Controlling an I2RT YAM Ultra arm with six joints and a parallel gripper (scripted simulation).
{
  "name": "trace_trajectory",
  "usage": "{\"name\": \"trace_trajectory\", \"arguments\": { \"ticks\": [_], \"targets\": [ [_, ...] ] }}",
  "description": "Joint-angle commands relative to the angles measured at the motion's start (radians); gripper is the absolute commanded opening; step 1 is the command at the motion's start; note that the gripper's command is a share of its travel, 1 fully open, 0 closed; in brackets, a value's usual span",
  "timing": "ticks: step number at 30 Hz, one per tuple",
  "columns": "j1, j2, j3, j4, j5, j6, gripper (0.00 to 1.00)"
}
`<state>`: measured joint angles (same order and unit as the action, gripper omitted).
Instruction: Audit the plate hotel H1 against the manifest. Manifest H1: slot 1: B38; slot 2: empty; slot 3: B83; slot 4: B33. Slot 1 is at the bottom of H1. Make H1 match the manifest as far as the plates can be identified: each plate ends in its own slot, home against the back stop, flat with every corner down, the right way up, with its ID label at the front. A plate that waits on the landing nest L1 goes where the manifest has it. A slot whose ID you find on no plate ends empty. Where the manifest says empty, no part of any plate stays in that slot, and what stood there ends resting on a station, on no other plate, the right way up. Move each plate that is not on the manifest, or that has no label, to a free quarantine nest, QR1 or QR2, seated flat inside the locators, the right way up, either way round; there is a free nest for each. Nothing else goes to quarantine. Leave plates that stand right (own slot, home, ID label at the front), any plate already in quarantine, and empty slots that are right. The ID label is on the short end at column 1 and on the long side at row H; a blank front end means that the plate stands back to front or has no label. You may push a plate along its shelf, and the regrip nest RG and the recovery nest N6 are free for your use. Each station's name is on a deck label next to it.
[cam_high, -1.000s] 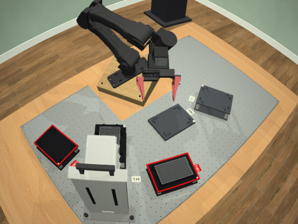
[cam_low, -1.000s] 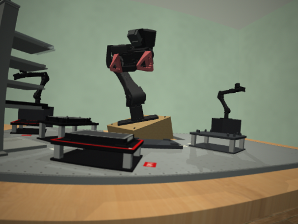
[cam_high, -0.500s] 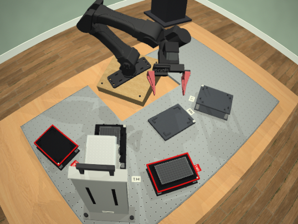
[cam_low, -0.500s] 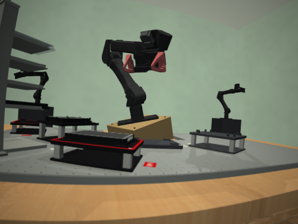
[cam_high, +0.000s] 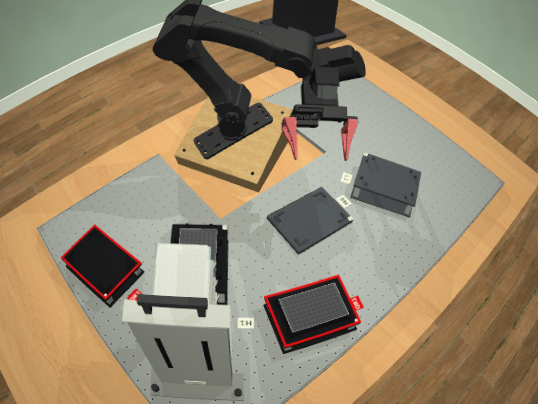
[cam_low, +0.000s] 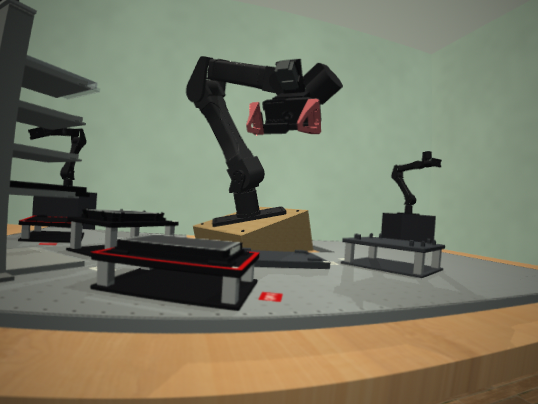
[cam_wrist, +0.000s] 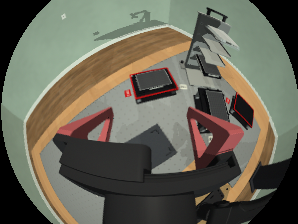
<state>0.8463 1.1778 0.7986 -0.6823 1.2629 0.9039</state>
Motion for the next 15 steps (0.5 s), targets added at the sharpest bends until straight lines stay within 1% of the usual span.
{"name": "trace_trajectory", "arguments": {
  "ticks": [1, 6, 11, 15],
  "targets": [
    [0.036, 0.04, 0.04, -0.14, 0.037, 0.171, 1.0],
    [0.097, 0.144, 0.109, -0.321, 0.052, 0.394, 1.0],
    [0.15, 0.246, 0.174, -0.488, 0.055, 0.604, 1.0],
    [0.15, 0.246, 0.174, -0.488, 0.055, 0.604, 1.0]
  ]
}}
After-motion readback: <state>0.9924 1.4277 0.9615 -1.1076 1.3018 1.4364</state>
